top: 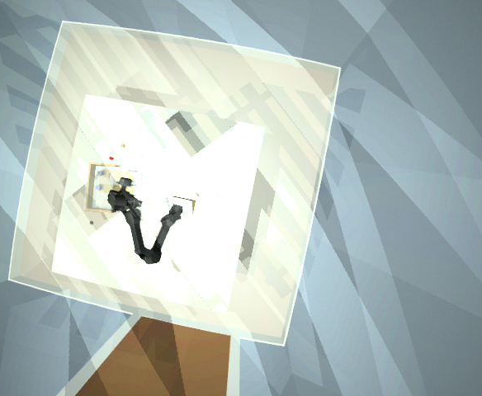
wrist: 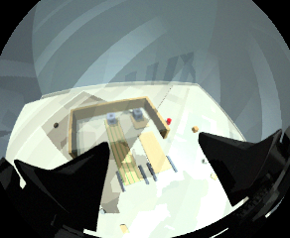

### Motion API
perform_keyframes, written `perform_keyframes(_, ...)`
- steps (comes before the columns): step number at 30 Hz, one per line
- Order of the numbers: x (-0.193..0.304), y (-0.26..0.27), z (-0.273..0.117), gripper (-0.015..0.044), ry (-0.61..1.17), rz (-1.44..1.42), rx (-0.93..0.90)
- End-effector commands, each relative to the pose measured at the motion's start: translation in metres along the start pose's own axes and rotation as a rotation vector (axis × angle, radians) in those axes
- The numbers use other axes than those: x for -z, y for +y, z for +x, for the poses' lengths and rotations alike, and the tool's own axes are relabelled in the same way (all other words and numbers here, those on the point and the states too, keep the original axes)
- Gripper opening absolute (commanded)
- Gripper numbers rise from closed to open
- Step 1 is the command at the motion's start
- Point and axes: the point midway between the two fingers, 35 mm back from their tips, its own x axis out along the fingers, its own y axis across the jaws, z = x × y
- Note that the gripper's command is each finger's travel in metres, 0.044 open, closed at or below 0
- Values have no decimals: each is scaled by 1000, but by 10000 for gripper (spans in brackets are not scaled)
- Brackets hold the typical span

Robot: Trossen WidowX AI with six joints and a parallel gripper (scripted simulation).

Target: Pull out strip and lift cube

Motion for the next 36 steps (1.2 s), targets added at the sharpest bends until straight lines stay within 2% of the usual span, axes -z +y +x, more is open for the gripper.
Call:
perform_keyframes(1, 27, 28, 21, 400, 100, 71, -163)
perform_keyframes(17, 29, 30, 22, 400, 105, 74, -171)
perform_keyframes(20, 28, 27, 32, 321, 162, 61, -164)
perform_keyframes(32, 61, 25, 107, 6, 706, -104, -202)
perform_keyframes(36, 81, 30, 123, 0, 904, -173, -261)
